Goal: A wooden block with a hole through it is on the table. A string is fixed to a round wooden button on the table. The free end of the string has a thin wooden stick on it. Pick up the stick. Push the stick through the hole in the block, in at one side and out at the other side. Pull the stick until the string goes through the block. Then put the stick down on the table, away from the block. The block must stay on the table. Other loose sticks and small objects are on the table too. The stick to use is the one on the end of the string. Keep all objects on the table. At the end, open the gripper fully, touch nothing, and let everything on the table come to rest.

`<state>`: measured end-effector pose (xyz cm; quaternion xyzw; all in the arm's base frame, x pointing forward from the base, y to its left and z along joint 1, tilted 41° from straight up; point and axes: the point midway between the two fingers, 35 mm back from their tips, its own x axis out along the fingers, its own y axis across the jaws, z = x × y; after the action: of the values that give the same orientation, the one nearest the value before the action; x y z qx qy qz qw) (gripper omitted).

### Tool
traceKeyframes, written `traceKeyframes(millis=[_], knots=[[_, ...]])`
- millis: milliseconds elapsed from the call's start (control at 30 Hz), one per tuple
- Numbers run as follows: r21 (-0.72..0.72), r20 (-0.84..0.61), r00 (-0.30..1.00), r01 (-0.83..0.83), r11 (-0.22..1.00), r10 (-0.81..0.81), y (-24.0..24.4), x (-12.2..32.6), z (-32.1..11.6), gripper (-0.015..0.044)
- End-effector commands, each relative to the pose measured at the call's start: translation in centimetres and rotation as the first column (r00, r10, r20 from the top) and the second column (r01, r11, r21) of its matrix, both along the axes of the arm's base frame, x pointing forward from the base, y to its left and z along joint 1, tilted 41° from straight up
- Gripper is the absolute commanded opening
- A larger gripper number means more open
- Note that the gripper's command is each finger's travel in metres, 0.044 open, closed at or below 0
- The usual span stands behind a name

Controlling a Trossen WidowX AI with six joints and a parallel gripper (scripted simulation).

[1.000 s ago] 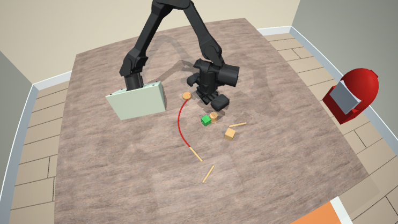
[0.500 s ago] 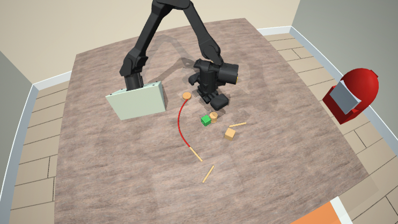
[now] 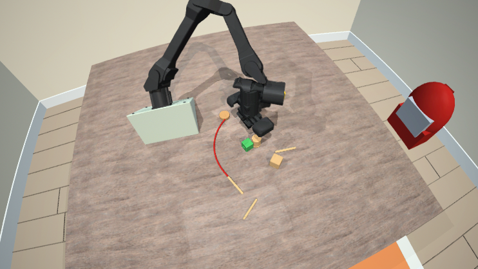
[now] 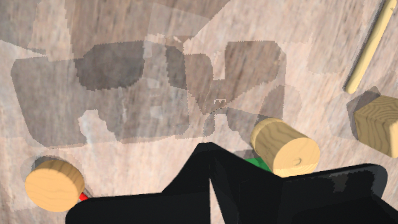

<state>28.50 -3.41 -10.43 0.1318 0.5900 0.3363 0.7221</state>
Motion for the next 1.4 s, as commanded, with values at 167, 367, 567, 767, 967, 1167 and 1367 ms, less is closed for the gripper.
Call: traceKeyframes(millis=[167, 367, 567, 767, 967, 1167, 1367], knots=[[0.010, -0.012, 1.000, 0.003, 1.000, -0.002, 1.0, -0.2, -1.2, 0.0000], [0.010, -0.012, 1.000, 0.003, 1.000, -0.003, 0.8, -0.1, -1.4, 0.0000], [0.009, -0.011, 1.000, 0.003, 1.000, -0.003, 0.0, 0.4, -1.9, 0.0000], [0.007, -0.011, 1.000, 0.003, 1.000, -0.003, -0.7, 0.8, -2.5, 0.0000], [0.007, -0.011, 1.000, 0.003, 1.000, -0.003, -1.4, 1.2, -3.0, 0.0000], [0.006, -0.010, 1.000, 0.003, 1.000, -0.003, -2.2, 1.5, -3.6, 0.0000], [0.005, -0.010, 1.000, 0.003, 1.000, -0.003, -2.9, 1.8, -4.2, 0.0000]])
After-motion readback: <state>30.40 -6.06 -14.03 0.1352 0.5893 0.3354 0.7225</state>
